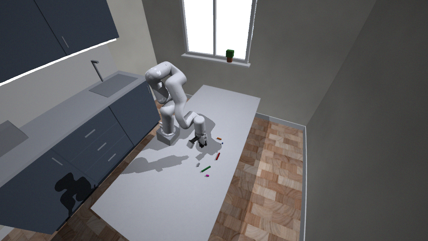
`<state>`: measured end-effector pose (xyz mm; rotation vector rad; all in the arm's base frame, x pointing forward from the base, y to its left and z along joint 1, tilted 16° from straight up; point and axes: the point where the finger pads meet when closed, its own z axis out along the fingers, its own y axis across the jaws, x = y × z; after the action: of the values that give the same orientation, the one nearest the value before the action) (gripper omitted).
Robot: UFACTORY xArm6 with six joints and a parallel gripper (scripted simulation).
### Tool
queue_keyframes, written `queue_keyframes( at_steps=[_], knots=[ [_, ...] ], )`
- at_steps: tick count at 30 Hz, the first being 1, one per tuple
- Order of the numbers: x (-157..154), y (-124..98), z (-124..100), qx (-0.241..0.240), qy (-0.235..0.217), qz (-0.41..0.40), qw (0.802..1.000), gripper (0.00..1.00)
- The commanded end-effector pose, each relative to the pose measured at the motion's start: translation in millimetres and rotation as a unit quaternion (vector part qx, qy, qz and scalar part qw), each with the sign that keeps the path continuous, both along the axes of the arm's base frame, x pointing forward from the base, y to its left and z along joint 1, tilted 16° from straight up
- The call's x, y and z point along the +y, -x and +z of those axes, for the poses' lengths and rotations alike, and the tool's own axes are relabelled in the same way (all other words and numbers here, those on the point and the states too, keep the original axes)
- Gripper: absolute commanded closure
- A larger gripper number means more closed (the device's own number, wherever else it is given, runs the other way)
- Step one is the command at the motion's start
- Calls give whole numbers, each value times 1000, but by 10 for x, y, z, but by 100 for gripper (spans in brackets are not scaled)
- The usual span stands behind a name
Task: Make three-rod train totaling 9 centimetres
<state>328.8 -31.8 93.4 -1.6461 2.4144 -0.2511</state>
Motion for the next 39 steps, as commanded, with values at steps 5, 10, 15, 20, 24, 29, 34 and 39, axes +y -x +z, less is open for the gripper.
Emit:
queue_keyframes(
  at_steps=[5,10,15,20,24,29,34,39],
  knots=[
    [-8,-69,-204,-1,0,0,1000,96],
    [-14,-133,-423,-1,0,0,1000,96],
    [-18,-171,-557,-1,0,0,1000,96],
    [-23,-225,-743,-1,0,0,1000,96],
    [-25,-242,-802,-1,0,0,1000,96],
    [-25,-246,-816,-1,0,0,1000,96],
    [-26,-247,-818,-1,0,0,1000,96],
    [-26,-247,-818,-1,0,0,1000,96]
  ],
)
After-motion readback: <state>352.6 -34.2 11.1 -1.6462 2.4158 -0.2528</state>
